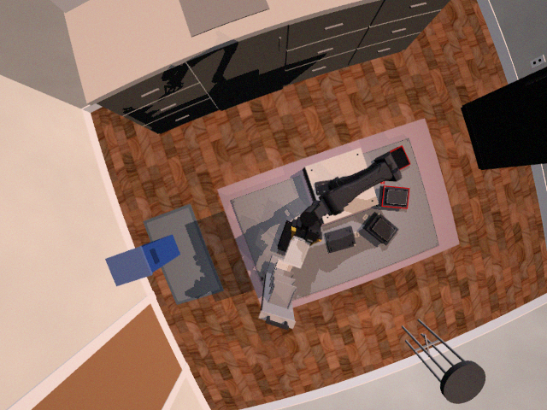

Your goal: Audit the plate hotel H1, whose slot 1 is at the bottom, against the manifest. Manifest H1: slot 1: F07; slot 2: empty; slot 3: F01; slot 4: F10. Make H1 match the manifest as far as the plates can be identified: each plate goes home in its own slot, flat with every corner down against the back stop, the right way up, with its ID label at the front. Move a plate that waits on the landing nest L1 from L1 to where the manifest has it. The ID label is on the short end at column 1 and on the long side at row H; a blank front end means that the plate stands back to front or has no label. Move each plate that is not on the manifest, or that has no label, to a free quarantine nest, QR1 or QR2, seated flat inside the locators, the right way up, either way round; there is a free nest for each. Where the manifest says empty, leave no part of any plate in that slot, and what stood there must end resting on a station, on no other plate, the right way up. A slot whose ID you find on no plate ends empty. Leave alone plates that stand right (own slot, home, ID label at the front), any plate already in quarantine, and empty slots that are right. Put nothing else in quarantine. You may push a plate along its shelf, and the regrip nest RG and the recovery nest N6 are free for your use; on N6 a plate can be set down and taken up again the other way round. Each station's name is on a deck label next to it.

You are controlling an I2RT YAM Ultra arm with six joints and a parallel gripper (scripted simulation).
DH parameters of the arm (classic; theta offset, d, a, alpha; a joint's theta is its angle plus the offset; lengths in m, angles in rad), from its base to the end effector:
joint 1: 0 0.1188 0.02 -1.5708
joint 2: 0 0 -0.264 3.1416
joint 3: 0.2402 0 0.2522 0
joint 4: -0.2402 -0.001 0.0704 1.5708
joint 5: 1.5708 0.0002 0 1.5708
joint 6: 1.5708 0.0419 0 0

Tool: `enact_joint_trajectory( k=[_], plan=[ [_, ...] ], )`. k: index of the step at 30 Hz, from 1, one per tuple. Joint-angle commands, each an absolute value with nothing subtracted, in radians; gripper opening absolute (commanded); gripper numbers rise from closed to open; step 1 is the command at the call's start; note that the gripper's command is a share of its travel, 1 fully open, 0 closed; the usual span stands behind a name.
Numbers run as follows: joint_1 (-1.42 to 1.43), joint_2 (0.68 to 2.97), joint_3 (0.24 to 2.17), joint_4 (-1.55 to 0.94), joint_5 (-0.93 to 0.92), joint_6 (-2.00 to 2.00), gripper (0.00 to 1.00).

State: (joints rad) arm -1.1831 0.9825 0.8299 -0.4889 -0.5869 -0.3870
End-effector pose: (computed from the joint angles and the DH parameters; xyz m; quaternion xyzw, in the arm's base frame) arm 0.1014 -0.1843 0.2973 0.2122 0.8391 -0.1203 0.4862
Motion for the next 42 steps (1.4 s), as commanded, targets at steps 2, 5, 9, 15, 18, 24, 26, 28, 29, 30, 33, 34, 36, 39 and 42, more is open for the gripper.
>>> enact_joint_trajectory(
  k=[2,5,9,15,18,24,26,28,29,30,33,34,36,39,42],
  plan=[
    [-1.184,0.982,0.850,-0.510,-0.596,-0.390,0.86],
    [-1.184,0.984,0.863,-0.521,-0.596,-0.390,0.86],
    [-1.184,0.986,0.881,-0.537,-0.596,-0.390,0.86],
    [-1.184,0.989,0.902,-0.555,-0.596,-0.390,0.86],
    [-1.185,0.991,0.910,-0.562,-0.596,-0.390,0.86],
    [-1.185,0.995,0.937,-0.584,-0.596,-0.390,0.86],
    [-1.185,0.997,0.946,-0.591,-0.597,-0.390,0.86],
    [-1.185,0.998,0.955,-0.599,-0.597,-0.390,0.86],
    [-1.185,0.999,0.959,-0.602,-0.597,-0.390,0.86],
    [-1.185,1.000,0.963,-0.606,-0.597,-0.390,0.86],
    [-1.185,1.001,0.968,-0.609,-0.597,-0.390,0.86],
    [-1.185,1.002,0.972,-0.613,-0.597,-0.391,0.86],
    [-1.185,1.003,0.980,-0.619,-0.597,-0.391,0.86],
    [-1.186,1.006,0.994,-0.630,-0.597,-0.391,0.86],
    [-1.186,1.009,1.008,-0.641,-0.597,-0.391,0.86]
  ],
)
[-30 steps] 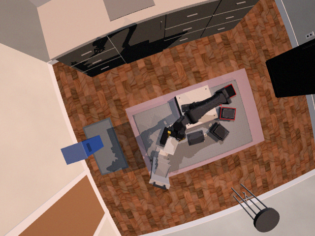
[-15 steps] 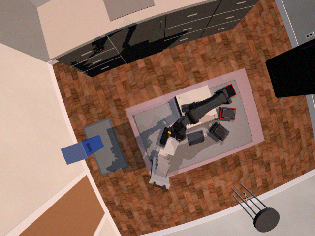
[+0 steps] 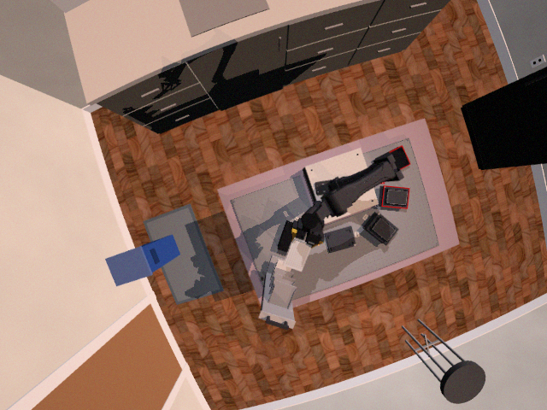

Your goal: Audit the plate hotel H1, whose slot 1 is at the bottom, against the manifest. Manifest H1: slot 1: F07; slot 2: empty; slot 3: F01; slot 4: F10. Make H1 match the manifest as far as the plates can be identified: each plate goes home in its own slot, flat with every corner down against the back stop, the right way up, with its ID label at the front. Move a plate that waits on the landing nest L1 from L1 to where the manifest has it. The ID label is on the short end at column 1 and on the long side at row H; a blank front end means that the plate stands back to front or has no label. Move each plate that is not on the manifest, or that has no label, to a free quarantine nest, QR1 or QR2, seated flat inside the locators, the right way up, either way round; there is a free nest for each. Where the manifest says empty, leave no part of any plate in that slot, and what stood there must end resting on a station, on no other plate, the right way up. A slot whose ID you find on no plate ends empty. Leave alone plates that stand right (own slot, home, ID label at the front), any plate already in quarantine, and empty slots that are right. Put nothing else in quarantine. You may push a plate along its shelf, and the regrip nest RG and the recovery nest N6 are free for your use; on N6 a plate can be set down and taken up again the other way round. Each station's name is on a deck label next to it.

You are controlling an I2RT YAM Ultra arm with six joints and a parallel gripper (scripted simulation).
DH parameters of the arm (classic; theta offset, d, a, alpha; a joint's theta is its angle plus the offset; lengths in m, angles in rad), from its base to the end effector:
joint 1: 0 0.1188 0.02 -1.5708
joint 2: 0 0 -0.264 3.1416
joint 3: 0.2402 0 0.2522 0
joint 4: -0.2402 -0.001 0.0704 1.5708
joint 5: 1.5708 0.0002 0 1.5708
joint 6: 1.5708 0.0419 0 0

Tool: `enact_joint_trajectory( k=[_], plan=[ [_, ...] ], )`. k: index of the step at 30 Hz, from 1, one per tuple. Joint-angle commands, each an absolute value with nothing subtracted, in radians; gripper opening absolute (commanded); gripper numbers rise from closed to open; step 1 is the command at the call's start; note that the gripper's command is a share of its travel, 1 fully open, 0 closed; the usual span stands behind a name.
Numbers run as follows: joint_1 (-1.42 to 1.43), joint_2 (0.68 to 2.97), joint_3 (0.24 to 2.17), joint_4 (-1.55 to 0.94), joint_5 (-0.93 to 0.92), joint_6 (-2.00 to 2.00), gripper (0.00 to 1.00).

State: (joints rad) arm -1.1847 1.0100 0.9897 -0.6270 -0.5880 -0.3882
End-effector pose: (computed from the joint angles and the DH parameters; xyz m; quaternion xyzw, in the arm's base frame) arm 0.1014 -0.1850 0.3337 0.2133 0.8399 -0.1186 0.4848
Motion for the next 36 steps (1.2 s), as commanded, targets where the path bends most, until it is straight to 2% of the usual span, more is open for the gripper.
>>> enact_joint_trajectory(
  k=[1,36],
  plan=[
    [-1.186,1.010,1.012,-0.645,-0.597,-0.391,0.86],
    [-1.186,1.013,1.026,-0.656,-0.597,-0.391,0.86]
  ],
)
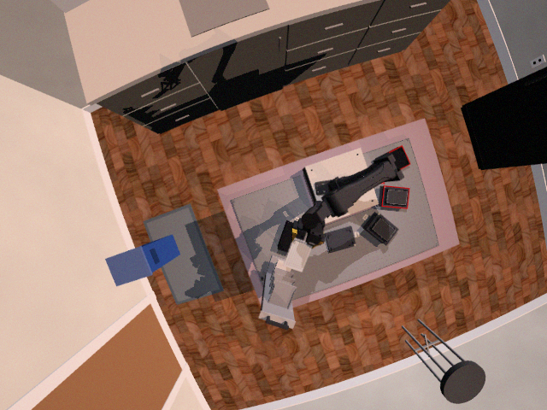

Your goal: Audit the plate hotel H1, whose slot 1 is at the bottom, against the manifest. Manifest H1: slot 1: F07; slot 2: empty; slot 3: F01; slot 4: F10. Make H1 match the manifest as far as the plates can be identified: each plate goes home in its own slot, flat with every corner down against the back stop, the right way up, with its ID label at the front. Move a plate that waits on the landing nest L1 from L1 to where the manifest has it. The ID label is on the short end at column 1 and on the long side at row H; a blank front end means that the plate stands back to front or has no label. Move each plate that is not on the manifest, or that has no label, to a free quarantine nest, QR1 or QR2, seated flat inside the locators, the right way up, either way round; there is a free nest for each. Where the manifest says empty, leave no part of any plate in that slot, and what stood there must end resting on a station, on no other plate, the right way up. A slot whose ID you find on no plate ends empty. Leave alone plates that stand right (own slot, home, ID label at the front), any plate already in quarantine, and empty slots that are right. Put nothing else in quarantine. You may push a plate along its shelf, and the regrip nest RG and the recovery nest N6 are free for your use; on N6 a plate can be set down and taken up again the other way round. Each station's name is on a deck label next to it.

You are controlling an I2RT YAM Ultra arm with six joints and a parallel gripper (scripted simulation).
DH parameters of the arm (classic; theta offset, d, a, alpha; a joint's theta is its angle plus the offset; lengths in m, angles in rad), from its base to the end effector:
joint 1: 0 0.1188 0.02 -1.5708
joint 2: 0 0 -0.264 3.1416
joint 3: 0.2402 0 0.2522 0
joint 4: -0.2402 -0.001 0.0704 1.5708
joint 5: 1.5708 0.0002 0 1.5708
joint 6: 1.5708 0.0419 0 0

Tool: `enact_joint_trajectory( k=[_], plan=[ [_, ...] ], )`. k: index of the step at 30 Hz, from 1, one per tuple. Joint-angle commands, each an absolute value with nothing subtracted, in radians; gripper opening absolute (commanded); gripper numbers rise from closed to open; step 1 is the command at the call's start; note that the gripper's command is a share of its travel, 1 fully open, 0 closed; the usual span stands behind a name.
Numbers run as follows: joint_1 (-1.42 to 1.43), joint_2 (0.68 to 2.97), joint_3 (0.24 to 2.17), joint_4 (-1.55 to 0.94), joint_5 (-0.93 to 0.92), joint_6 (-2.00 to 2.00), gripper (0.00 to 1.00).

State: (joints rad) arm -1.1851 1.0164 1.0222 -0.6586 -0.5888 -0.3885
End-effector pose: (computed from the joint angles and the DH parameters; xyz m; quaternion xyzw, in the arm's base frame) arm 0.1012 -0.1846 0.3406 0.2143 0.8406 -0.1165 0.4836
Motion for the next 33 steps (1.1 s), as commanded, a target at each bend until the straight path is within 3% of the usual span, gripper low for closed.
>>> enact_joint_trajectory(
  k=[1,33],
  plan=[
    [-1.186,1.013,1.026,-0.656,-0.597,-0.391,0.86],
    [-1.103,1.088,1.065,-0.588,-0.531,-0.333,0.86]
  ],
)
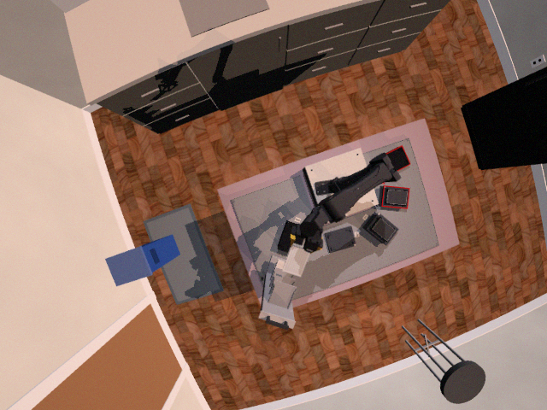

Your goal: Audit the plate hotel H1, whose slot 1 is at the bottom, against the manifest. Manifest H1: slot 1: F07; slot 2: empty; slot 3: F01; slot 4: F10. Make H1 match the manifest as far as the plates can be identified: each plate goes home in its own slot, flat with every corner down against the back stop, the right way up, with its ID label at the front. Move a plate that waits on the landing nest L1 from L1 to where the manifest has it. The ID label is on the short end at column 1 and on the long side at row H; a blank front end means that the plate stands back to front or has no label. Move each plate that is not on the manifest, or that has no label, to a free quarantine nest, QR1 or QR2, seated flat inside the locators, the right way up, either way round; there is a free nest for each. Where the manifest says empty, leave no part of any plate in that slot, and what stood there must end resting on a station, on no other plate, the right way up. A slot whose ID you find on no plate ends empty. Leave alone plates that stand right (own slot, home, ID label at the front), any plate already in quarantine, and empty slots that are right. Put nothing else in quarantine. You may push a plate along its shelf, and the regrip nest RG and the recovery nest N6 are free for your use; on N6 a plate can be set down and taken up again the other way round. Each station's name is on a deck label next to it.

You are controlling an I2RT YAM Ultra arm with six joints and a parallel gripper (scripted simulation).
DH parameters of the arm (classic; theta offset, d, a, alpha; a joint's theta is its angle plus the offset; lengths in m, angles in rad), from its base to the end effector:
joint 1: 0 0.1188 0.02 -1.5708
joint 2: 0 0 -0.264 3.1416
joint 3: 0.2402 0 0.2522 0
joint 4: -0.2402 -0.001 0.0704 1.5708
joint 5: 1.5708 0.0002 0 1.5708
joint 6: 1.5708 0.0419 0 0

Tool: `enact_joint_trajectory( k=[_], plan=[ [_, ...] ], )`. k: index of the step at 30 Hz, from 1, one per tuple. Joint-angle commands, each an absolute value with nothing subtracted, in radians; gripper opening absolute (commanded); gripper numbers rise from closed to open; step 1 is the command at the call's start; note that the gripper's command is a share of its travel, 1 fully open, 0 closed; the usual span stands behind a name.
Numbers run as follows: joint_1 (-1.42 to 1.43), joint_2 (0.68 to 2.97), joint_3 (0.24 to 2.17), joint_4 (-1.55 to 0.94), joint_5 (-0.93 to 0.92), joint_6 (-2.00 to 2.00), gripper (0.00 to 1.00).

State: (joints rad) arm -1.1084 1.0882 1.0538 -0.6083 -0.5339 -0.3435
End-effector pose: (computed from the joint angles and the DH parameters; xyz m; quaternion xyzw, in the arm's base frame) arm 0.1223 -0.1954 0.3402 0.2124 0.8443 -0.1102 0.4795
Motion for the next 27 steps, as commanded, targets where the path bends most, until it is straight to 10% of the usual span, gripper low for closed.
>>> enact_joint_trajectory(
  k=[1,27],
  plan=[
    [-1.100,1.091,1.067,-0.586,-0.529,-0.331,0.86],
    [-1.043,1.158,1.104,-0.537,-0.481,-0.293,0.86]
  ],
)
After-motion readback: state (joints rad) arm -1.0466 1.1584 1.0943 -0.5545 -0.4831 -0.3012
